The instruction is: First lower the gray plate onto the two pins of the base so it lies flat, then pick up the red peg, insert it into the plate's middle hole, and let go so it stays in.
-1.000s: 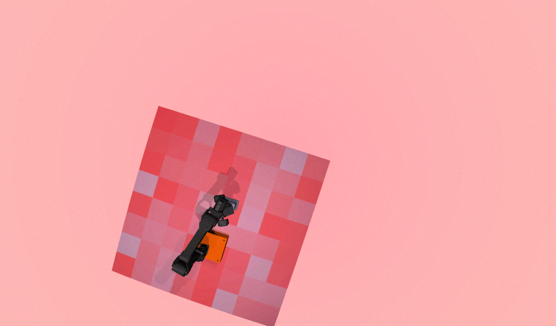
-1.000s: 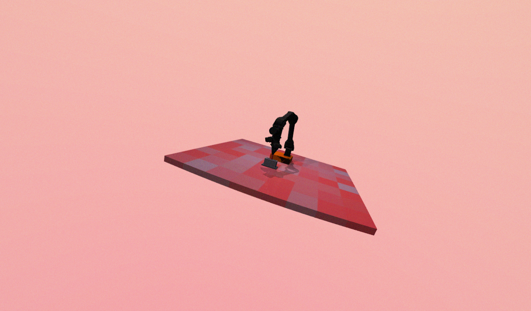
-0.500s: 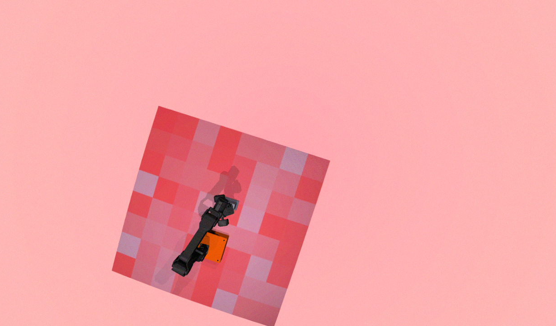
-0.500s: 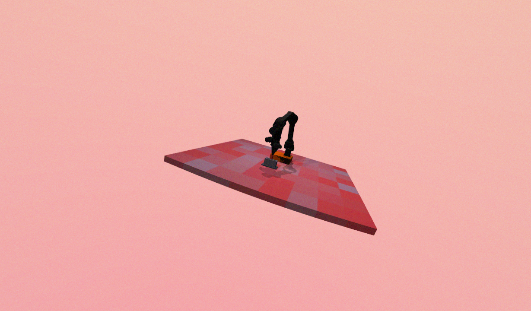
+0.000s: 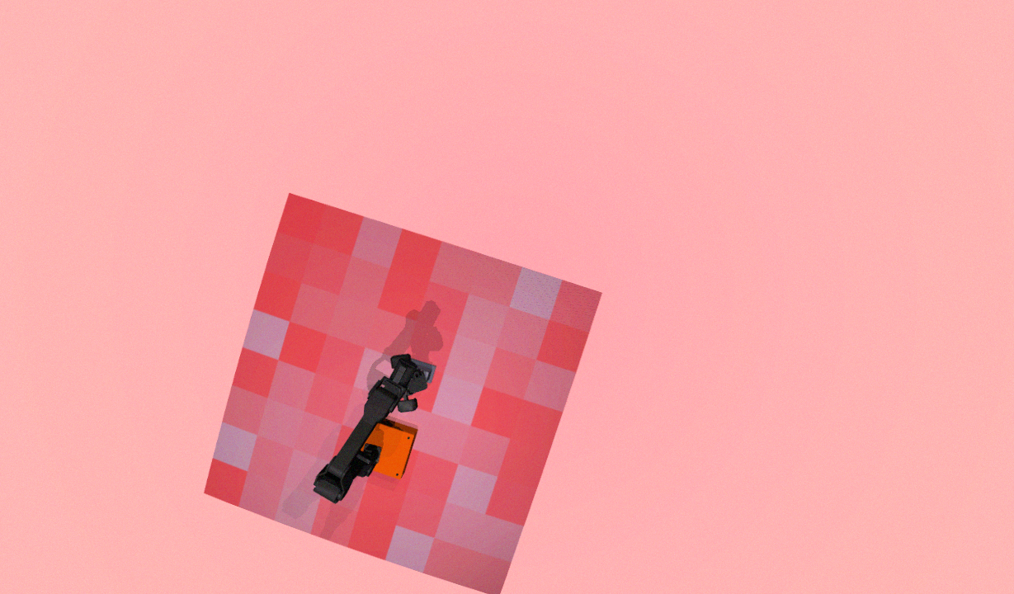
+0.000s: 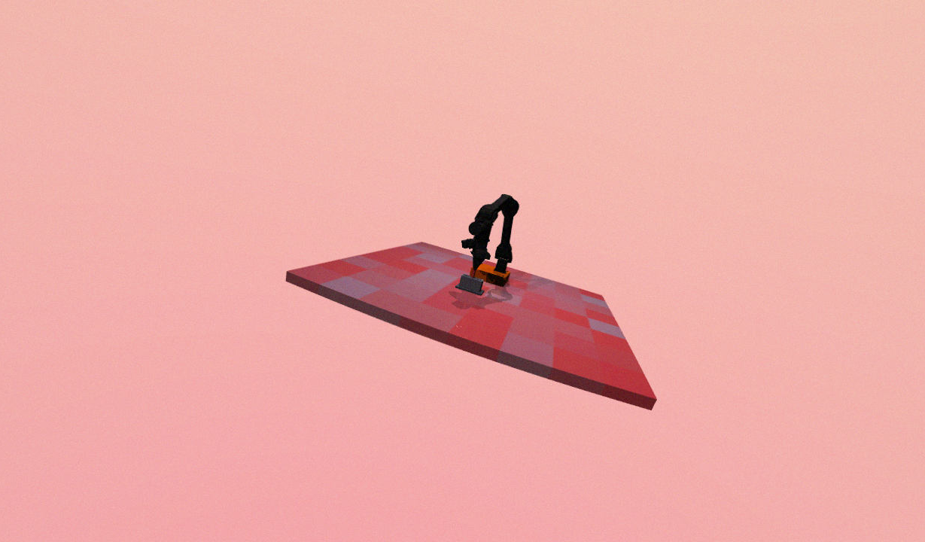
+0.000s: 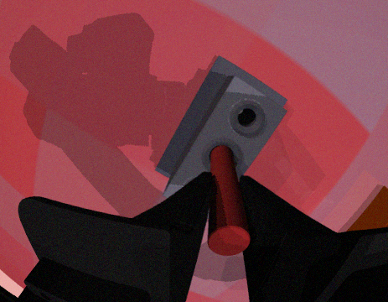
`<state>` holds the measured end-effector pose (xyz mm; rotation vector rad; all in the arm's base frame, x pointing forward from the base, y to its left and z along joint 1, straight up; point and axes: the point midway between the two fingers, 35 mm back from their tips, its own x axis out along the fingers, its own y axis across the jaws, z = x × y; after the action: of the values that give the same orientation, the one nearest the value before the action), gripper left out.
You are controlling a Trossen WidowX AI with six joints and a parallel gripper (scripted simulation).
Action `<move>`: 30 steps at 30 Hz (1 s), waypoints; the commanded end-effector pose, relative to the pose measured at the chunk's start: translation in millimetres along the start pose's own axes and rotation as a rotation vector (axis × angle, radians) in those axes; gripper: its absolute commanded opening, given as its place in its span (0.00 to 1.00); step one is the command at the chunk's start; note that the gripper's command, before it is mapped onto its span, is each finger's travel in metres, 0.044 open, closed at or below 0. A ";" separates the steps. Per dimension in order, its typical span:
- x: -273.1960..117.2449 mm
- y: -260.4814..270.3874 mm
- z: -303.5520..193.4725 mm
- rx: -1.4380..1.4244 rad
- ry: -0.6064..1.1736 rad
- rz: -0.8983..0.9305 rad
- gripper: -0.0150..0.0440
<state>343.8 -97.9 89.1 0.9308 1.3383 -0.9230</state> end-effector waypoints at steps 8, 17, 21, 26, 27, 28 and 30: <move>-0.1 0.0 0.0 0.000 0.000 0.000 0.48; -0.1 0.0 0.0 0.000 0.000 0.000 0.51; -2.2 -0.1 0.0 -0.003 0.000 0.003 0.51; -5.0 -0.4 0.0 -0.005 0.000 0.005 0.51; -5.4 -0.4 0.0 -0.005 0.000 0.005 0.51; -5.9 -0.5 0.0 -0.005 0.000 0.005 0.51; -6.7 -0.7 0.0 -0.005 0.000 0.005 0.51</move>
<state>343.1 -98.1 92.4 0.9310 1.3387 -0.9230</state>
